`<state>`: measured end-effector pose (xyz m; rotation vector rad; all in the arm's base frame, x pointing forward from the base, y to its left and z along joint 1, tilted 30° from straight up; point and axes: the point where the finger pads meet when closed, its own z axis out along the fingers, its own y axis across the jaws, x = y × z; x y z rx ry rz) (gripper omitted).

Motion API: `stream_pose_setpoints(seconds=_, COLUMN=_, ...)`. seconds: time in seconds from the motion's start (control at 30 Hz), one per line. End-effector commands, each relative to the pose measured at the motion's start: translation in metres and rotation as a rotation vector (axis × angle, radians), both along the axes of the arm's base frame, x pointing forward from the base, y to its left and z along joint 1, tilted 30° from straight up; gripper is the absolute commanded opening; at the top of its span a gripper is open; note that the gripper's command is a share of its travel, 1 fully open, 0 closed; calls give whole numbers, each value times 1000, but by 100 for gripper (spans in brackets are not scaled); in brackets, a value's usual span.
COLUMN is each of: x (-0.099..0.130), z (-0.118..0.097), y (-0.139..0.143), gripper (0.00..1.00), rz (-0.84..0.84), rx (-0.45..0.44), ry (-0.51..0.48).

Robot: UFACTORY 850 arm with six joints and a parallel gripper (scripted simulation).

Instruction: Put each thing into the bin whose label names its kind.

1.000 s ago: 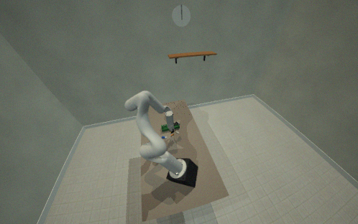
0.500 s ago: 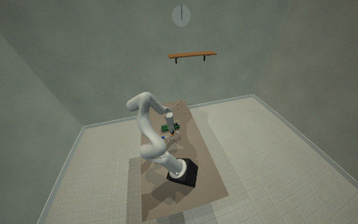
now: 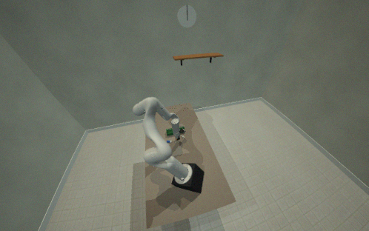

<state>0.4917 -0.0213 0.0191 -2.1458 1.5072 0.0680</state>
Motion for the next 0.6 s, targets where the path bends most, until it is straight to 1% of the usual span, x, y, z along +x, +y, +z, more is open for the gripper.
stream_pose_setpoints(seconds=0.0, x=2, z=-4, y=2, gripper=28, rz=-1, rx=0, ry=-1)
stream_pose_setpoints(seconds=0.13, x=3, z=-9, y=4, gripper=28, rz=-1, rx=0, ry=-1)
stream_pose_setpoints(seconds=0.57, x=2, z=-9, y=4, gripper=28, rz=-1, rx=0, ry=-1)
